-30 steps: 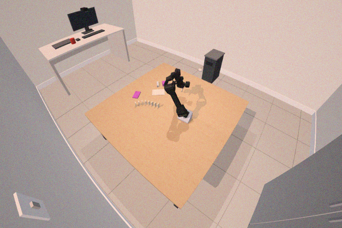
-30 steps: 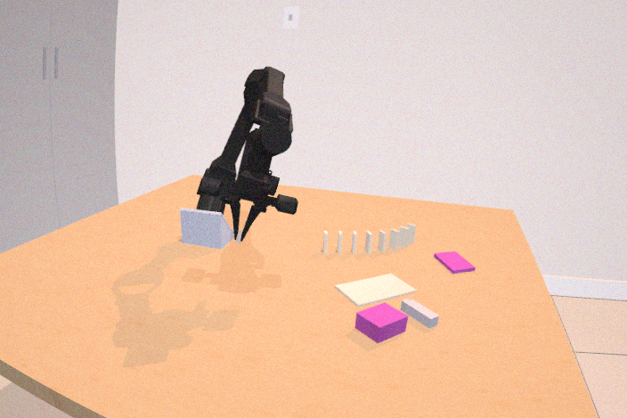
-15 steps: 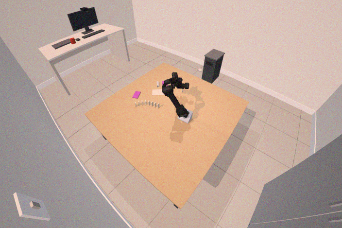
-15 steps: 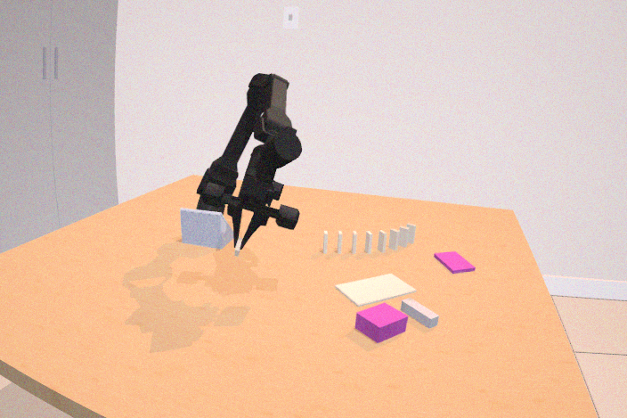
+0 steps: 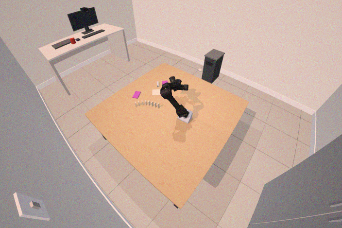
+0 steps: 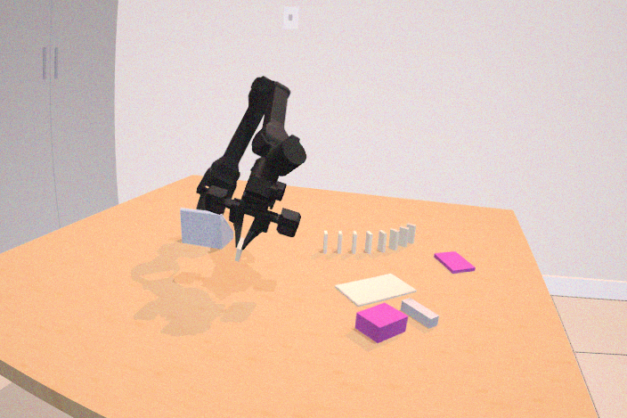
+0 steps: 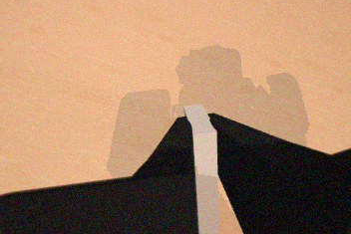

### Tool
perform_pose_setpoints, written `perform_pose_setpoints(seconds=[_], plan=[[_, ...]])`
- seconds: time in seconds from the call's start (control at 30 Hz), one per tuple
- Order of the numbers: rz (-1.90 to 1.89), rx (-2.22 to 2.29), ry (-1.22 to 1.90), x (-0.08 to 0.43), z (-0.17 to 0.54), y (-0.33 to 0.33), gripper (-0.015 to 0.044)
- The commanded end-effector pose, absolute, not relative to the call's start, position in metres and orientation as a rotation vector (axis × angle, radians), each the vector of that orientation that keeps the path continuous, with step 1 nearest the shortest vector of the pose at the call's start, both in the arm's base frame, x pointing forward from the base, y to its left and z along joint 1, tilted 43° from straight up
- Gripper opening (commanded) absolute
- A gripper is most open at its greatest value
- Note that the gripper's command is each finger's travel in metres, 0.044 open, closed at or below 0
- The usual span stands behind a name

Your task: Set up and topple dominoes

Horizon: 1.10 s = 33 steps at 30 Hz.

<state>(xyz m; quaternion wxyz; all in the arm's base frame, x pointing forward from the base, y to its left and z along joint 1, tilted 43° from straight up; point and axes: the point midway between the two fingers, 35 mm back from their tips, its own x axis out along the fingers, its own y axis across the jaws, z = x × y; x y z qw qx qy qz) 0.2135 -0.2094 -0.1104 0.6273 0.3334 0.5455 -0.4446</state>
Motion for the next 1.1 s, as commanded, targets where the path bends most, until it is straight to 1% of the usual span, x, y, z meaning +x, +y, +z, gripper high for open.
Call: perform_pose_setpoints(seconds=[0.0,1.07], plan=[[-1.047,0.736,1.192,0.213,-0.109,-0.206,0.0021],[-1.172,0.608,0.63,0.197,-0.06,-0.183,0.0021]])
